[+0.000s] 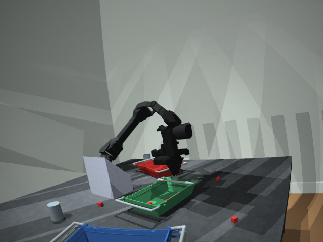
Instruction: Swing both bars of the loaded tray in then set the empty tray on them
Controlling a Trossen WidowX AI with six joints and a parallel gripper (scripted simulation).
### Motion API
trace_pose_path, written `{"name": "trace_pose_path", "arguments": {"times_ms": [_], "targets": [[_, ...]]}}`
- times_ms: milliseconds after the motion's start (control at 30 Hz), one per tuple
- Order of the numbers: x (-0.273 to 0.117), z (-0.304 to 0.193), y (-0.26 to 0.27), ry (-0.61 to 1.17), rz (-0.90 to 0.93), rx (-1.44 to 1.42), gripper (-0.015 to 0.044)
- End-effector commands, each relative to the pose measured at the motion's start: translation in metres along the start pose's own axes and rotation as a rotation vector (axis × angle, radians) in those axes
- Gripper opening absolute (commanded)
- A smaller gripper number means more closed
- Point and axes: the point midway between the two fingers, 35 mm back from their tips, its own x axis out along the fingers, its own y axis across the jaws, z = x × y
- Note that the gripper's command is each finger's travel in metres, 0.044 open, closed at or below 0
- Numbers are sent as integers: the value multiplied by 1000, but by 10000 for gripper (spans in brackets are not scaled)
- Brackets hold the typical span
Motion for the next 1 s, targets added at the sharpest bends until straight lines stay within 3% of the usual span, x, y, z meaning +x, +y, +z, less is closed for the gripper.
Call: {"name": "trace_pose_path", "arguments": {"times_ms": [0,433,600,633,967], "targets": [[1,0,0,-1,0,2,85],[1,0,0,-1,0,2,85],[-31,-1,-2,31,19,27,85],[-7,3,1,-6,4,41,85],[-11,-22,96,19,32,1162,85]]}}
